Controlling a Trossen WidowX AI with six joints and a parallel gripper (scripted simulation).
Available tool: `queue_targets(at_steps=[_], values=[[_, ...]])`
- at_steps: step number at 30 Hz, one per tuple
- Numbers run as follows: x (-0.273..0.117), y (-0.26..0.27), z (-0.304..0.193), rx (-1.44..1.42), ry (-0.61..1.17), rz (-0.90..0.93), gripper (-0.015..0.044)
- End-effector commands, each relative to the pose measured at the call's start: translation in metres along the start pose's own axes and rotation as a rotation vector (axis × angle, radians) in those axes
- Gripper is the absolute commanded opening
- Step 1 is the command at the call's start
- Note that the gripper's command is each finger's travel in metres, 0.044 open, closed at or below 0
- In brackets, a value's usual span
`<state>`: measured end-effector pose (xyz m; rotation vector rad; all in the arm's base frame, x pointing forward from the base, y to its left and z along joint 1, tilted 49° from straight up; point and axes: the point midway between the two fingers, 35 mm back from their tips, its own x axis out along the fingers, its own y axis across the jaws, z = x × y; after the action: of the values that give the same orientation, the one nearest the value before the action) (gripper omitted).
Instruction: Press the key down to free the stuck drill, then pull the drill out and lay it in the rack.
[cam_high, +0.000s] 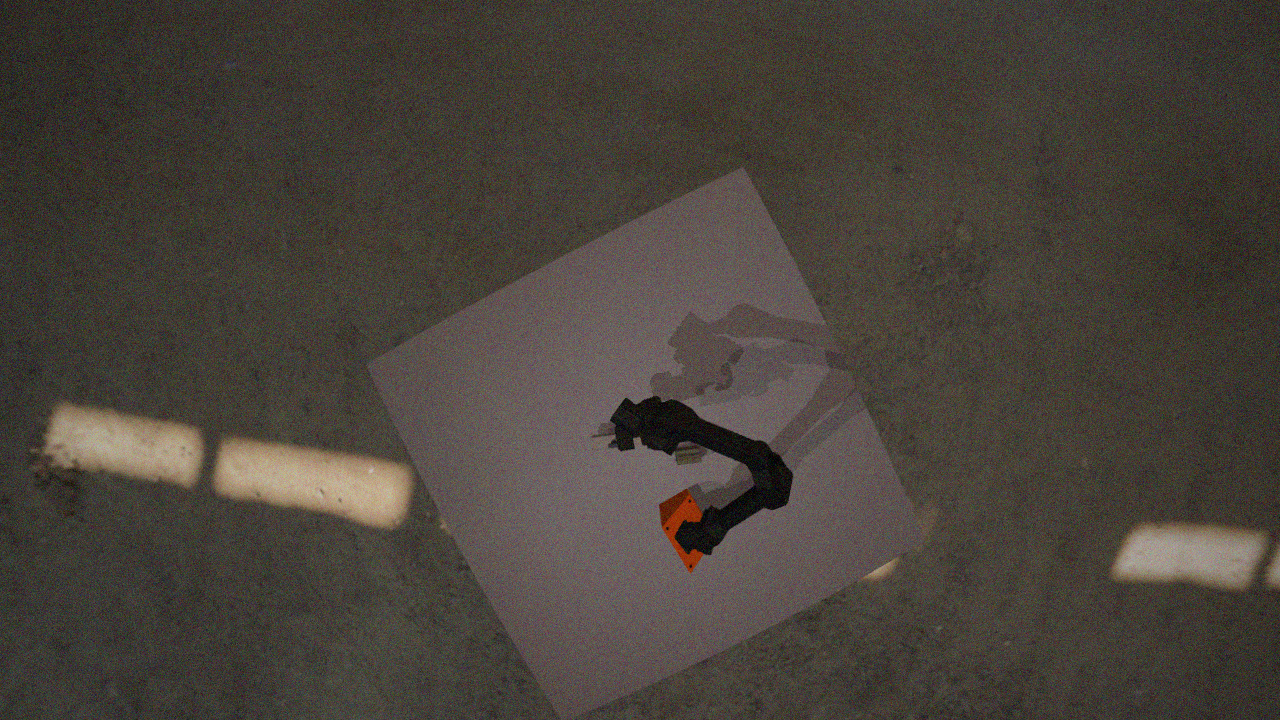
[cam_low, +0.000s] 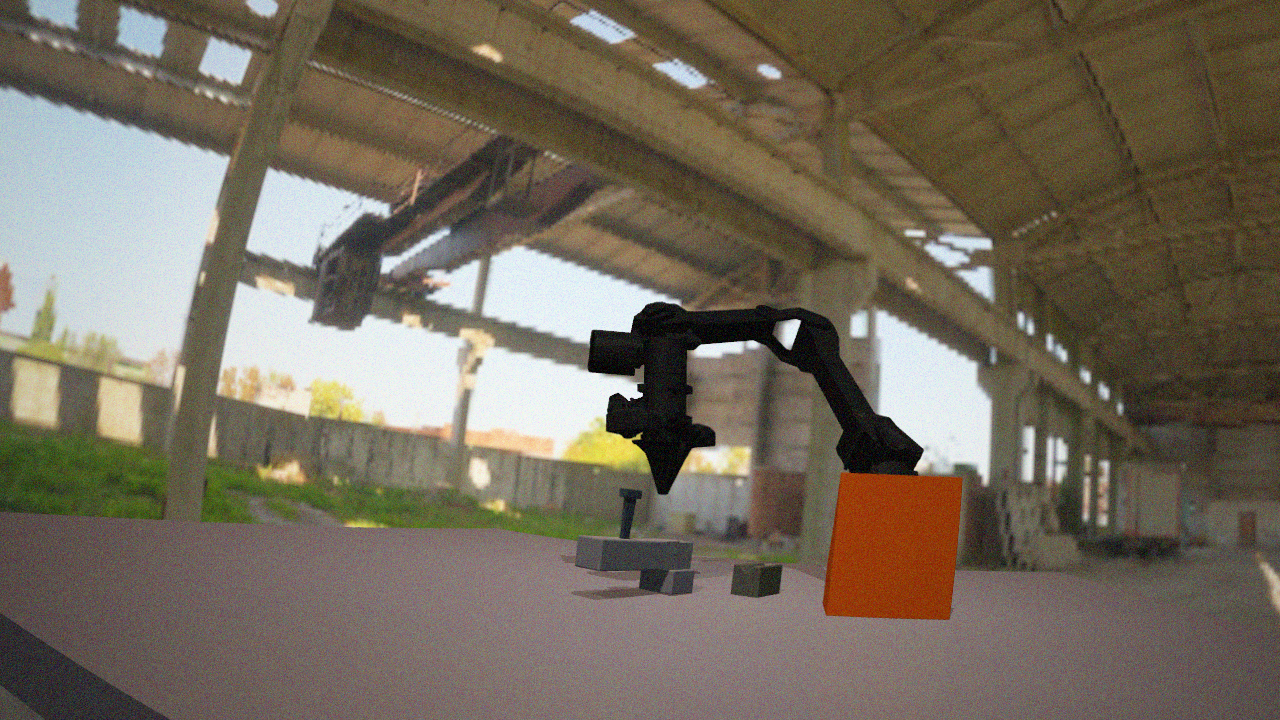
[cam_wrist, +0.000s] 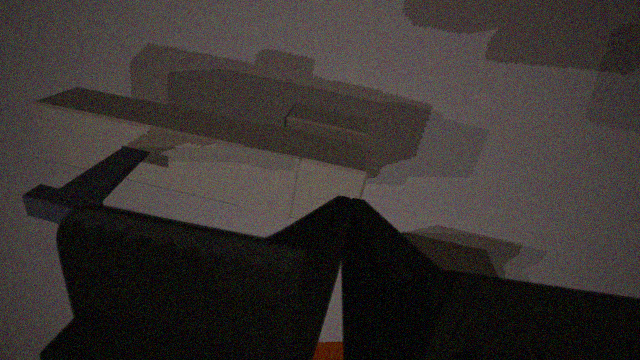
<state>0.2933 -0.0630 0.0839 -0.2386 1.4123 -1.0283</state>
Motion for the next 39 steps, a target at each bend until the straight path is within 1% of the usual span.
queue_targets(at_steps=[1, 3, 5, 13, 25, 39], values=[[-0.008, 0.067, -0.013, 0.031, -0.050, 0.000, 0.0000], [-0.010, 0.100, -0.024, 0.050, -0.081, 0.000, 0.0000], [-0.011, 0.111, -0.029, 0.057, -0.093, -0.001, 0.0000], [-0.010, 0.110, -0.032, 0.039, -0.093, -0.007, 0.0000], [0.005, 0.111, -0.027, 0.057, -0.093, -0.001, 0.0000], [0.004, 0.109, -0.031, 0.057, -0.093, -0.001, 0.0000]])
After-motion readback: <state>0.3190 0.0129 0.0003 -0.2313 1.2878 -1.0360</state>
